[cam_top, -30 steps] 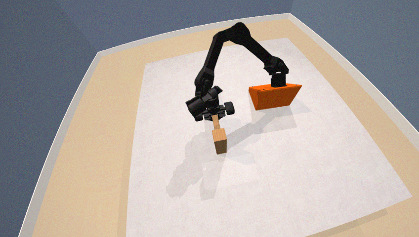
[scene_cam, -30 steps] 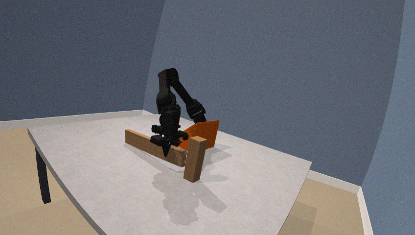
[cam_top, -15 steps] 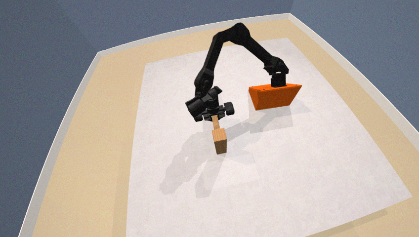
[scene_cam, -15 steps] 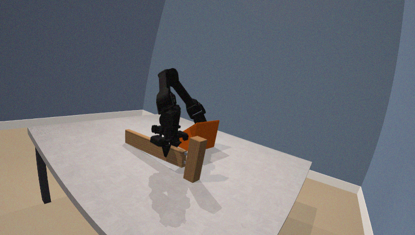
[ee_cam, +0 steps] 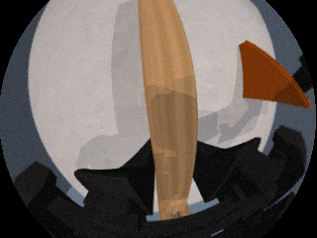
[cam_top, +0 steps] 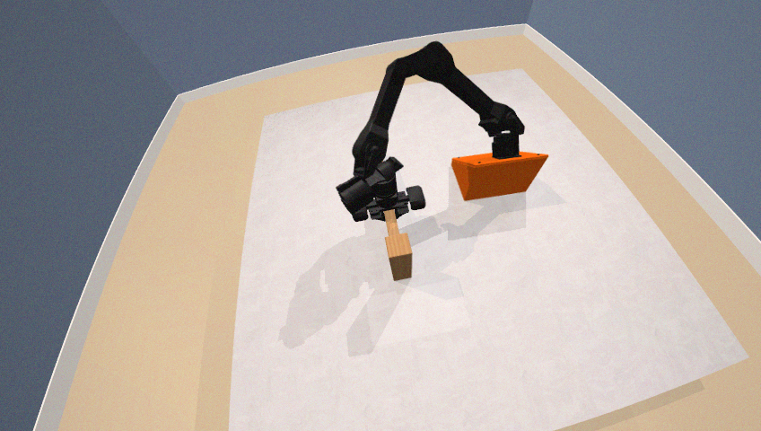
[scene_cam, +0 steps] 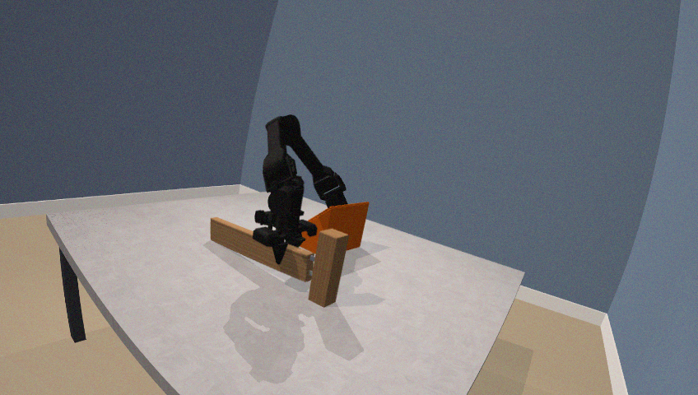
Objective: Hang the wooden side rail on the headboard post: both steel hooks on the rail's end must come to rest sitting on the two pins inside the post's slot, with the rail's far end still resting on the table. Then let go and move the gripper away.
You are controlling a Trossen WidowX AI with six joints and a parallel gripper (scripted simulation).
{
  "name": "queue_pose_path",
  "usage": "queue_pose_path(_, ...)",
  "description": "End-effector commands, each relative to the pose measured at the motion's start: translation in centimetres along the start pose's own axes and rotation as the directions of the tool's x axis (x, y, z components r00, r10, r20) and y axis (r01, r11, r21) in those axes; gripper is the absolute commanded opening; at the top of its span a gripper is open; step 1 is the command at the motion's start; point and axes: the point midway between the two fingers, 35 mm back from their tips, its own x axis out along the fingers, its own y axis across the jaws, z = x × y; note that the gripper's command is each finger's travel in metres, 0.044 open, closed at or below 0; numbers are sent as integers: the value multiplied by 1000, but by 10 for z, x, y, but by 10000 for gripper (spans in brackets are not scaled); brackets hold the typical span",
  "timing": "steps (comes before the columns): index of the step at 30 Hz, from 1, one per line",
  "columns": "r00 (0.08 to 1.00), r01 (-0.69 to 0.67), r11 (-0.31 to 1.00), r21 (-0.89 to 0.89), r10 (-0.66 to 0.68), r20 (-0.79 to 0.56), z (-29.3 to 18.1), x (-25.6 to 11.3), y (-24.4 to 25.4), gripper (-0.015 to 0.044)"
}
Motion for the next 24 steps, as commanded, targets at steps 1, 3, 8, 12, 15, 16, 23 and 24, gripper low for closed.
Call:
queue_pose_path(1, 1000, -15, 1000, -2, 15, -5, -5, -5, 2, 0)
queue_pose_path(3, 1000, -15, 1000, -2, 15, -5, -5, -5, 1, 0)
queue_pose_path(8, 1000, -15, 1000, -2, 15, -5, -5, -4, 1, 0)
queue_pose_path(12, 1000, -15, 1000, -2, 15, -5, -6, -4, 1, 0)
queue_pose_path(15, 1000, -15, 1000, -2, 15, -5, -6, -4, 1, 0)
queue_pose_path(16, 1000, -15, 1000, -2, 15, -5, -6, -4, 1, 0)
queue_pose_path(23, 1000, -15, 1000, -2, 15, -5, -7, -5, 2, 0)
queue_pose_path(24, 1000, -15, 1000, -2, 15, -5, -7, -5, 2, 0)
